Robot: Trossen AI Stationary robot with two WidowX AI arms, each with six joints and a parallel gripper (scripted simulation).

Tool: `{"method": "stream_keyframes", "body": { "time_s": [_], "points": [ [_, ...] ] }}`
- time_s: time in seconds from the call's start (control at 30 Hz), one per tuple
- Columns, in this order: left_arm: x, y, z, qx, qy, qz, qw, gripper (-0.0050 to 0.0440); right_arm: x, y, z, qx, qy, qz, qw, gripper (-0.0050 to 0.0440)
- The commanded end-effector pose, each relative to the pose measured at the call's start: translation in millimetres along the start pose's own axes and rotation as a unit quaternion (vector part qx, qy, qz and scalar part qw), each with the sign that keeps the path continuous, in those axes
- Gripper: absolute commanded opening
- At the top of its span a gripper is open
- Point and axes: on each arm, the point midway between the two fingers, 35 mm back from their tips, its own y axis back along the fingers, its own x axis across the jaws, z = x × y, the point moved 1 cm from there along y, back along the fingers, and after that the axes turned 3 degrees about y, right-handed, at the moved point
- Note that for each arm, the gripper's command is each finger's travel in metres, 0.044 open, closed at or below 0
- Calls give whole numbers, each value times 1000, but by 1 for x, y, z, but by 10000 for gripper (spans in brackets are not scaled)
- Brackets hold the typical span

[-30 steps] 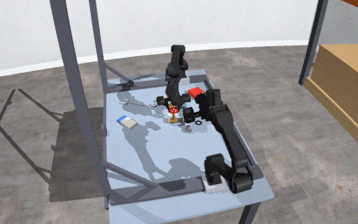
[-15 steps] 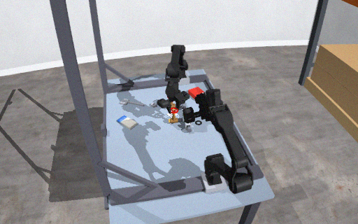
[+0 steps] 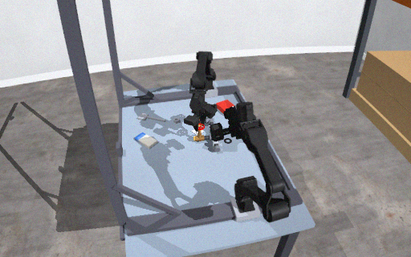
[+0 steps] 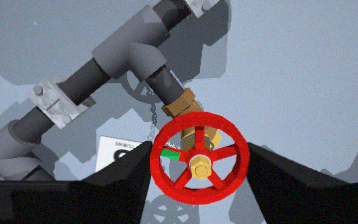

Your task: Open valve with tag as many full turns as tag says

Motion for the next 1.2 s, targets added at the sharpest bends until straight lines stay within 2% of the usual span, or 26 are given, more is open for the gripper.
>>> {"method": "stream_keyframes", "body": {
  "time_s": [0.0, 0.2, 0.43, 0.6, 0.67, 1.1, 1.17],
  "points": [
    [1, 18, 2, -7, 81, -15, 997, 212, 0, 3, 5, -8, 1, 0, 1000, 400],
    [1, 17, 2, -6, 148, -14, 989, 212, 0, 3, 5, -8, 1, 0, 1000, 400],
    [1, 17, 2, -4, 248, -13, 969, 212, 0, 3, 5, -8, 1, 0, 1000, 400],
    [-1, 18, 2, -3, 327, -17, 945, 212, 0, 3, 5, -8, 1, 0, 1000, 400],
    [-1, 18, 2, -3, 327, -17, 945, 212, 0, 3, 5, -8, 1, 0, 1000, 400],
    [-1, 15, 2, -1, 509, -13, 861, 212, 0, 3, 5, -8, 1, 0, 1000, 400],
    [-1, 15, 2, -1, 515, -13, 857, 212, 0, 3, 5, -8, 1, 0, 1000, 400]
  ]
}}
